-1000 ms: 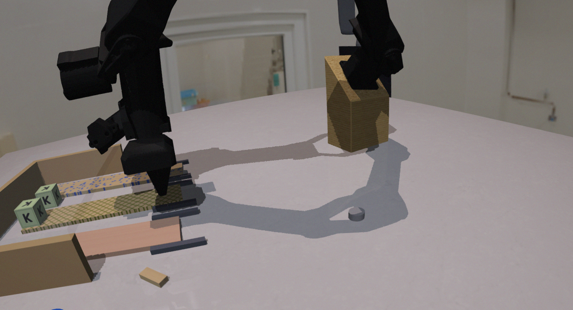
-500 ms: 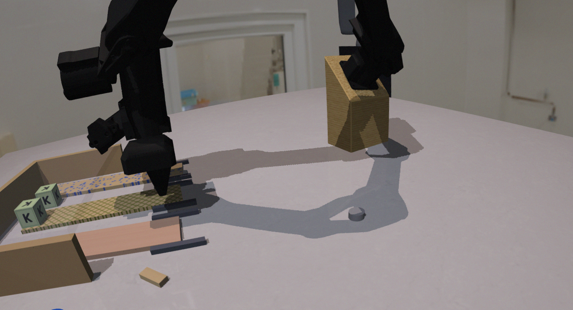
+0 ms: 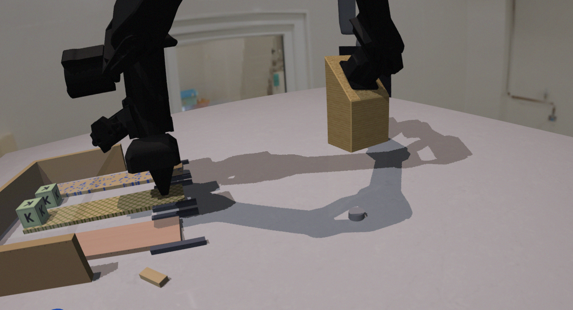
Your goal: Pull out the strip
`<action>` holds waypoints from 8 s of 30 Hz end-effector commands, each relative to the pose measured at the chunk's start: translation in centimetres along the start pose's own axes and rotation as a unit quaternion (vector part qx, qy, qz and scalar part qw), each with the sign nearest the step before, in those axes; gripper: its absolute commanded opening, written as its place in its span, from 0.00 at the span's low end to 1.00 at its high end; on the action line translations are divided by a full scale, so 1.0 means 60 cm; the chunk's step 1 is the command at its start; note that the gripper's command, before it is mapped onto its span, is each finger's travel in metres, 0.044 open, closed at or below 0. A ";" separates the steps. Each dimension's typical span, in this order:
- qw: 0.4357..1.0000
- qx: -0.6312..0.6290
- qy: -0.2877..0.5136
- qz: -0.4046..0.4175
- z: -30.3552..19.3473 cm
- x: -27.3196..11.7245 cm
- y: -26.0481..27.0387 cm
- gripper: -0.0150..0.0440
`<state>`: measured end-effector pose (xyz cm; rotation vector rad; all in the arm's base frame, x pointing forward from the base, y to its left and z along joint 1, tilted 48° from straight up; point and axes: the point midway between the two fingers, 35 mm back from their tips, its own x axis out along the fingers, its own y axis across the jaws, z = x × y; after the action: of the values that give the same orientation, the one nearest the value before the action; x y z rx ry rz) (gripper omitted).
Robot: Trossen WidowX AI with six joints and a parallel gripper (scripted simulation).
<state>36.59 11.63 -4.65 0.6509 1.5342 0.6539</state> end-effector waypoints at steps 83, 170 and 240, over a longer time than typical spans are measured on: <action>1.000 0.008 0.009 0.002 -0.224 0.007 0.006 0.25; 1.000 0.009 0.010 0.000 -0.282 -0.070 0.009 0.25; 1.000 0.025 0.005 0.000 0.067 -0.072 0.016 0.68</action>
<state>40.98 8.84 -0.77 0.6764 1.5594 0.6221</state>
